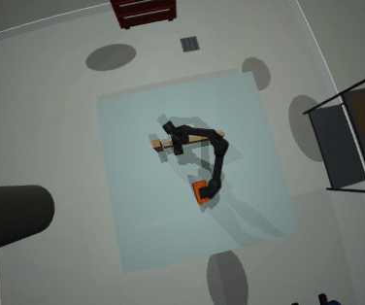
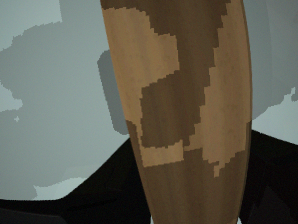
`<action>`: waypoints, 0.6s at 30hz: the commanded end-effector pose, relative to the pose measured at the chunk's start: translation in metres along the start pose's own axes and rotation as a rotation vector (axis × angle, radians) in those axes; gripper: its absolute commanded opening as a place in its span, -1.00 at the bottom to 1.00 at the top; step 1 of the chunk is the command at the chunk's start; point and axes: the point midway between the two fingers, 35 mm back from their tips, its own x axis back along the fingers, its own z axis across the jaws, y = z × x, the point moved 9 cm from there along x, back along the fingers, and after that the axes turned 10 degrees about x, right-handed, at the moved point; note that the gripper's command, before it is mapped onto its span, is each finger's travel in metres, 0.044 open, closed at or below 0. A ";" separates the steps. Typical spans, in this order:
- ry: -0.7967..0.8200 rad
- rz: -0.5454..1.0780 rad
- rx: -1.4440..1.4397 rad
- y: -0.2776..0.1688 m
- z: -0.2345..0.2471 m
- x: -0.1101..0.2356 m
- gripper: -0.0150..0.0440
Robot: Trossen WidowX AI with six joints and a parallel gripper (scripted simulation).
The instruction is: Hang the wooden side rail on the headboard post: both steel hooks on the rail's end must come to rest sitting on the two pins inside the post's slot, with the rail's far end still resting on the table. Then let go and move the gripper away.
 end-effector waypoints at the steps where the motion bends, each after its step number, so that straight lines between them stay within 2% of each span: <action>1: 0.012 0.004 0.002 -0.004 0.000 0.004 -0.49; 18: 0.012 0.004 0.002 -0.005 0.002 0.006 -0.49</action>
